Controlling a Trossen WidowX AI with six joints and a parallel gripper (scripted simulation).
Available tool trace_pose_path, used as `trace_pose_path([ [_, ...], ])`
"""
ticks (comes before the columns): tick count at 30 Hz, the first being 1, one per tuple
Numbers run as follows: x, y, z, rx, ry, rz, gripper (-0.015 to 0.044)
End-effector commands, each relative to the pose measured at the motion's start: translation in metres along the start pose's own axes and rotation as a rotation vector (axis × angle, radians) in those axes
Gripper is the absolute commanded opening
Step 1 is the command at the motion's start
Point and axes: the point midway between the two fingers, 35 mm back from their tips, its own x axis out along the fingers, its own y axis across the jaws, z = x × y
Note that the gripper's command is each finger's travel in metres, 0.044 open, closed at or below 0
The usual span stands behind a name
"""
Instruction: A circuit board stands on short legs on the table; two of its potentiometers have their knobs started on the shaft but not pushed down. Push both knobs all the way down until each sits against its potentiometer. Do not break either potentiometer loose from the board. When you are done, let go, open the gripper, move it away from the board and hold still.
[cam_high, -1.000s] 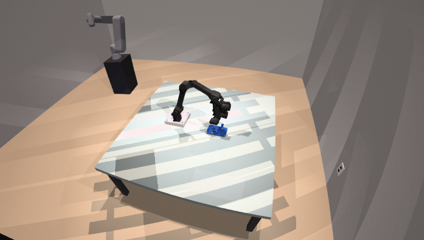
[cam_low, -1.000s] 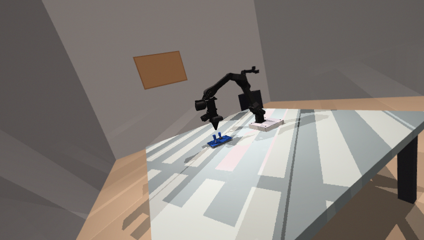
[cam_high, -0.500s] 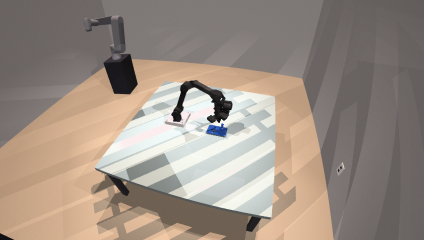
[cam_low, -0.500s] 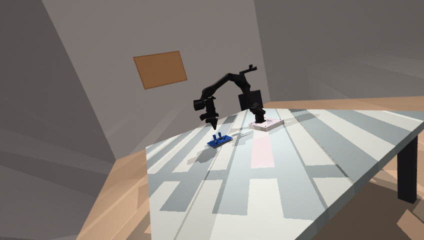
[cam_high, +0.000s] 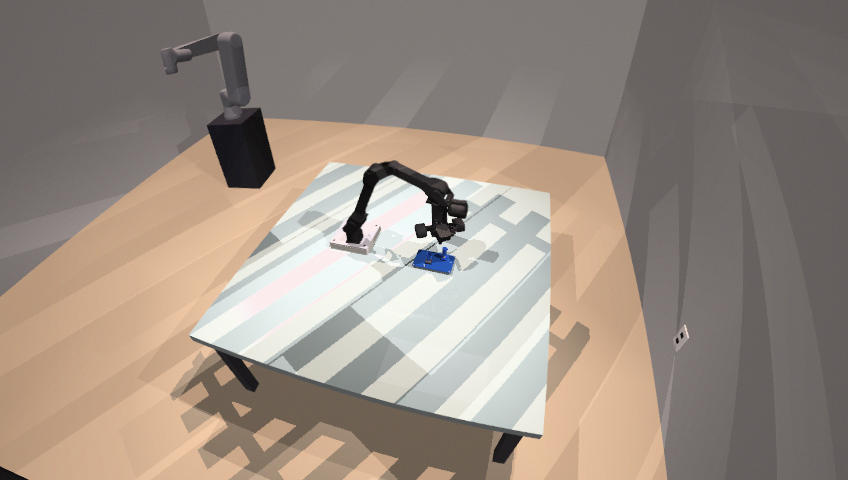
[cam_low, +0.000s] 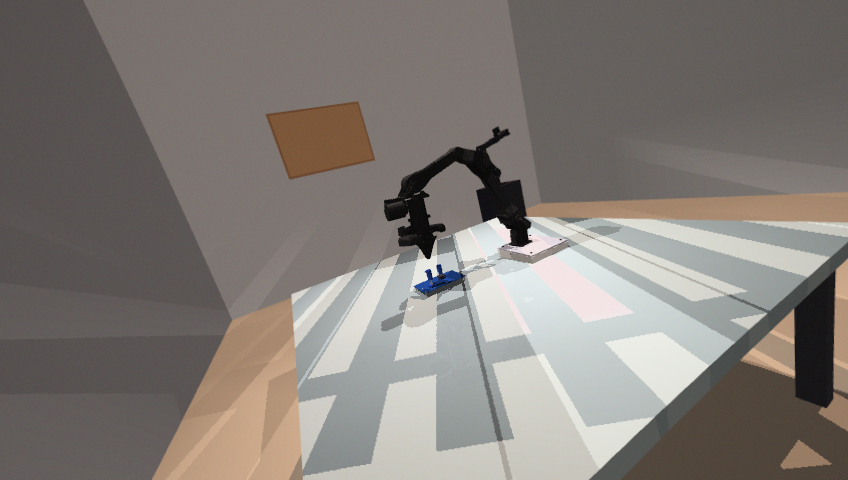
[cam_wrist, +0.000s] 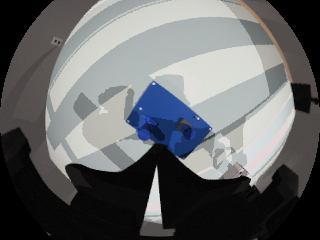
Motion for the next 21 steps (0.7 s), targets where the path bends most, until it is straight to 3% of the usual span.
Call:
trace_pose_path([
  [1,0.000,0.002,0.000,0.159,-0.001,-0.010,0.0000],
  [21,-0.007,0.014,-0.002,0.849,-0.008,-0.027,0.0000],
])
